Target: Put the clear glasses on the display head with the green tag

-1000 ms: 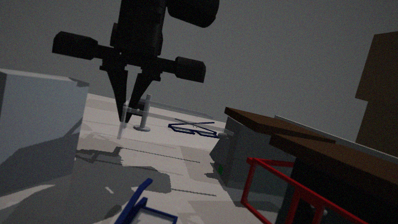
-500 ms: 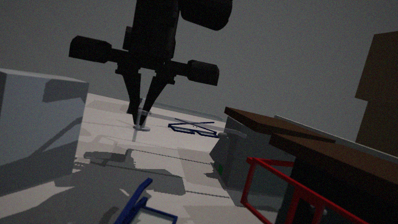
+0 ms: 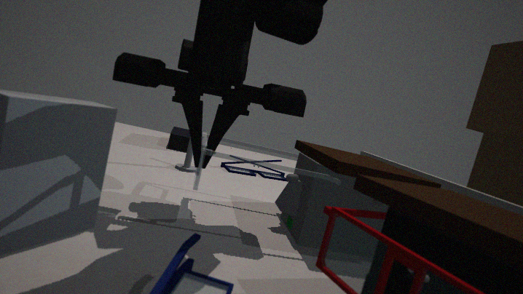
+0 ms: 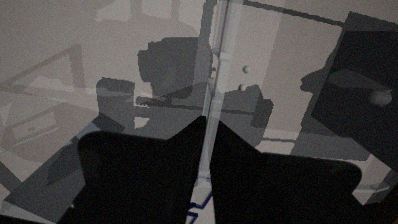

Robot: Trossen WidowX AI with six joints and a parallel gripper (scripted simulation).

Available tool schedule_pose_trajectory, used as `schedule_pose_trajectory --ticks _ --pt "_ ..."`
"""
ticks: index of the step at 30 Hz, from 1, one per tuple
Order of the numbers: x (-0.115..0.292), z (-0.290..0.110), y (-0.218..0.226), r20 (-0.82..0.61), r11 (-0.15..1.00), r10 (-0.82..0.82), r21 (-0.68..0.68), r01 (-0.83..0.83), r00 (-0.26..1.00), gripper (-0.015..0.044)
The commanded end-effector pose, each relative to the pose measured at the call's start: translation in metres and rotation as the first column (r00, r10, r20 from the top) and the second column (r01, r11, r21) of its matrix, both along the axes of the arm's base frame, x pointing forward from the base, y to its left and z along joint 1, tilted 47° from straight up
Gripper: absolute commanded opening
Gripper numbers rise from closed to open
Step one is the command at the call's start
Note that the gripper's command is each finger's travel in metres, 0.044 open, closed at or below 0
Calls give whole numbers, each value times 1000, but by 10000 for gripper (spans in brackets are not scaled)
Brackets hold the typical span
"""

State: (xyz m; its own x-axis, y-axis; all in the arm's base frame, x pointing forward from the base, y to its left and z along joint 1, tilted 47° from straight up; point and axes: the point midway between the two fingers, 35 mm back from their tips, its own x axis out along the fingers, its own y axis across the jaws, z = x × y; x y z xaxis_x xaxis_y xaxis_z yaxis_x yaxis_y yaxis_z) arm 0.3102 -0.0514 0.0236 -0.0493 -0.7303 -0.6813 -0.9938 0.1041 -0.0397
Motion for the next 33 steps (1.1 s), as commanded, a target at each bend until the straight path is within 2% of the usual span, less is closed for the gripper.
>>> schedule_pose_trajectory --ticks 1,33 --pt "8 1 -1 1 1000 6 -4 -6 1000 0" --pt "50 3 -6 4 1000 6 -5 -6 1000 0"
